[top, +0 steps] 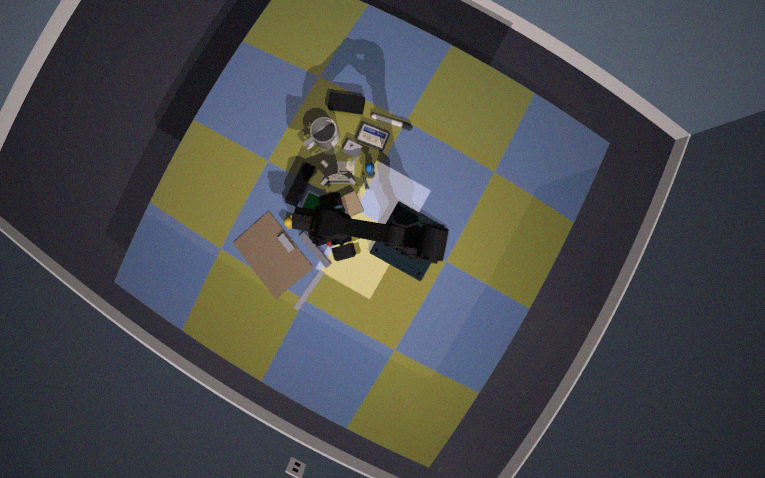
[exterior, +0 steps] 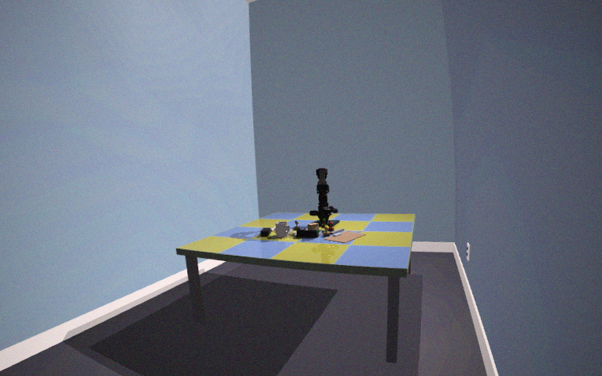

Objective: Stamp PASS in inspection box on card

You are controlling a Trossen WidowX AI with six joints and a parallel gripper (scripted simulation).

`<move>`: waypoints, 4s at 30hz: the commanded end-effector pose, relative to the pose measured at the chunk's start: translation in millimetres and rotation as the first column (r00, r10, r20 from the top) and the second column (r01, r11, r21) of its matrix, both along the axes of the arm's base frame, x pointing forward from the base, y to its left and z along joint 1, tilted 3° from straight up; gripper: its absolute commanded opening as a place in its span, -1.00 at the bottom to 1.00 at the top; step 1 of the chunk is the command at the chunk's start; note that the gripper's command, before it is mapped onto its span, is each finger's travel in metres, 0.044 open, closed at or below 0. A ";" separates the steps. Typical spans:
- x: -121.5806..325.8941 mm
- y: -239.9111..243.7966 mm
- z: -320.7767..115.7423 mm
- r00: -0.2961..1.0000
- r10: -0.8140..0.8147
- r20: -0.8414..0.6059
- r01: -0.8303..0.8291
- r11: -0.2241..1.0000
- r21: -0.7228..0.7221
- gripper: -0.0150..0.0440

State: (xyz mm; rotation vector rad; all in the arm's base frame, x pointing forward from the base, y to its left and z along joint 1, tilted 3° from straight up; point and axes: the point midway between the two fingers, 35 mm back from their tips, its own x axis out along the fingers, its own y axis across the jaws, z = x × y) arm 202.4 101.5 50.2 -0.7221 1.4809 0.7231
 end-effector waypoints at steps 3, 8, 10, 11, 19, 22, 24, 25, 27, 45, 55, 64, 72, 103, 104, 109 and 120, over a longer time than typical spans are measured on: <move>0.2 0.2 3.2 1.000 0.000 0.000 0.000 1.000 0.001 -0.49; 0.4 0.3 5.6 1.000 0.000 0.000 0.000 1.000 0.001 -0.49; 0.5 0.3 6.5 1.000 0.000 -0.001 0.000 1.000 0.001 -0.49; 0.5 0.3 7.0 1.000 0.000 -0.001 0.000 1.000 0.001 -0.49; 0.8 0.5 10.9 1.000 0.000 -0.001 0.000 1.000 0.001 -0.49; 0.9 0.5 12.3 1.000 0.000 -0.001 0.000 1.000 0.001 -0.49; 1.0 0.6 13.3 1.000 0.000 -0.001 0.000 1.000 0.001 -0.49; 1.0 0.6 13.8 1.000 0.000 -0.001 0.000 1.000 0.001 -0.49; 1.1 0.6 14.8 1.000 0.000 -0.001 0.000 1.000 0.001 -0.49; 1.4 0.7 23.6 1.000 0.000 -0.002 0.000 1.000 0.001 -0.49; 1.4 0.7 28.4 1.000 0.000 -0.002 0.000 1.000 0.001 -0.49; 1.4 0.7 32.8 1.000 0.000 -0.002 0.000 1.000 0.001 -0.49; 1.3 0.7 36.8 1.000 0.000 -0.003 0.000 1.000 0.002 -0.49; 3.6 0.4 51.4 1.000 0.000 -0.004 0.000 1.000 0.002 -0.49; 7.6 0.6 52.0 1.000 0.000 -0.003 0.000 1.000 0.002 -0.49; 32.0 0.9 54.6 1.000 0.000 -0.001 0.000 1.000 0.002 -0.49; 86.4 -4.7 53.9 1.000 0.000 0.003 0.000 1.000 0.001 -0.49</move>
